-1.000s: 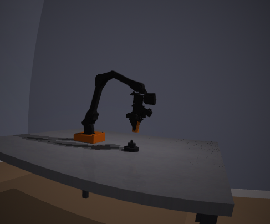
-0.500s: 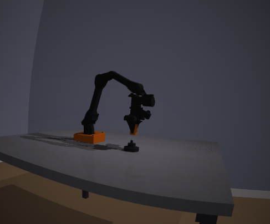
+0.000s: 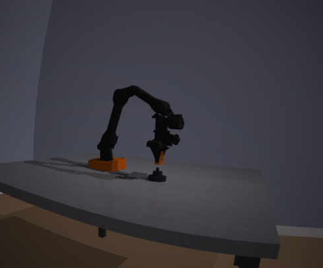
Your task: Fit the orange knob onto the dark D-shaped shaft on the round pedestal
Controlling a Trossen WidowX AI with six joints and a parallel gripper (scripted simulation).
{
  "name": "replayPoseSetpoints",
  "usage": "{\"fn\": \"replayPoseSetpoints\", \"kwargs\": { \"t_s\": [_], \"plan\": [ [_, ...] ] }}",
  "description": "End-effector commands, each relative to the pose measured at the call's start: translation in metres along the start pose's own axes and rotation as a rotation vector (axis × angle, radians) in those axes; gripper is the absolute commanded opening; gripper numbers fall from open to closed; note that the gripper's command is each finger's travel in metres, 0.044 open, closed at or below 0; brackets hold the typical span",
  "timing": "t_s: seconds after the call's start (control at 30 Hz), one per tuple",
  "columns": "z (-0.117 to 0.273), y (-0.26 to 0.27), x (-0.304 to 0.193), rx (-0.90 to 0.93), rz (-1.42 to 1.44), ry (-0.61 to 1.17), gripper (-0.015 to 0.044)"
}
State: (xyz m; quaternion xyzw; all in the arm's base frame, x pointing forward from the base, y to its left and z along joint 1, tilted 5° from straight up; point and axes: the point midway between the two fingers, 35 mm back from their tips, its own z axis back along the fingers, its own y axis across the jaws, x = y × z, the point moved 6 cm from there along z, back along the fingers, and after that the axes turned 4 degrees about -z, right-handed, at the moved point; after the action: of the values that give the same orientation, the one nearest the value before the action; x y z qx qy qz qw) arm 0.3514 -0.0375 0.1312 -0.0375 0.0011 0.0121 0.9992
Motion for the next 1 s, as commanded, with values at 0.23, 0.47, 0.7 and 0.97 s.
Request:
{"fn": "replayPoseSetpoints", "kwargs": {
  "t_s": [0.23,0.47,0.7,0.97],
  "plan": [
    [-0.0145,-0.0010,-0.0016,-0.003,0.001,0.008,0.0000],
    [-0.0126,-0.0026,-0.0001,-0.003,0.000,0.008,0.0000],
    [-0.0115,-0.0025,0.0021,-0.003,0.000,0.008,0.0000],
    [-0.0168,-0.0020,0.0024,-0.003,0.000,0.008,0.0000]
  ]
}}
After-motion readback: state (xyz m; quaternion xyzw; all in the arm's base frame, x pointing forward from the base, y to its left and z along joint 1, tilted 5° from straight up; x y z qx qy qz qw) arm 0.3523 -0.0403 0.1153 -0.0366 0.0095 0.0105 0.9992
